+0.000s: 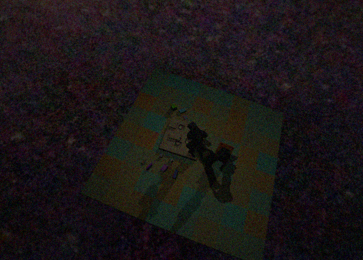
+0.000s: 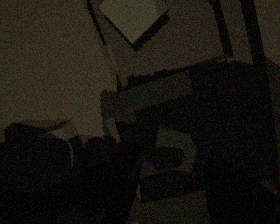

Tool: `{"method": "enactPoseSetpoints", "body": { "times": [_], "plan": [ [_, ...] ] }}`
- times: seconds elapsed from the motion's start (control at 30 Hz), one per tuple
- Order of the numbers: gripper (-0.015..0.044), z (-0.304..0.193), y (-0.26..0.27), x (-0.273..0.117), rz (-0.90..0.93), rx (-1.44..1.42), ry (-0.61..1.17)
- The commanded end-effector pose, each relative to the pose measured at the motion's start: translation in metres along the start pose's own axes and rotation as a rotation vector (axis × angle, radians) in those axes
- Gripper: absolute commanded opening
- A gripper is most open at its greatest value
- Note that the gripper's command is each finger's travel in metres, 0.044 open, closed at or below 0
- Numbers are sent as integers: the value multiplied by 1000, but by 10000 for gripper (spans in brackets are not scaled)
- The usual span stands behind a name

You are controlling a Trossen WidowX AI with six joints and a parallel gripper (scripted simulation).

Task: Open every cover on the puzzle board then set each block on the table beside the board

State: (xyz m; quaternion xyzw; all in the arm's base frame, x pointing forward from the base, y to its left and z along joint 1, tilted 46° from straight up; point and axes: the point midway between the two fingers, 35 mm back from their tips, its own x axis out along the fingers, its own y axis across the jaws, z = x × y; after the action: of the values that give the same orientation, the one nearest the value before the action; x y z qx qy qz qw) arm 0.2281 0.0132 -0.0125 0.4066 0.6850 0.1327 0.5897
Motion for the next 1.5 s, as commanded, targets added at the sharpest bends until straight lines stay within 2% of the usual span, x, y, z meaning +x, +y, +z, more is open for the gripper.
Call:
{"method": "enactPoseSetpoints", "body": {
  "times": [0.0,0.47,0.8,1.47],
  "plan": [
    [144,0,1,1,5,4,-1],
    [144,0,1,11,5,4,-1],
    [80,1,0,10,0,-2,-2],
    [80,1,-1,-9,0,1,-3]
  ]
}}
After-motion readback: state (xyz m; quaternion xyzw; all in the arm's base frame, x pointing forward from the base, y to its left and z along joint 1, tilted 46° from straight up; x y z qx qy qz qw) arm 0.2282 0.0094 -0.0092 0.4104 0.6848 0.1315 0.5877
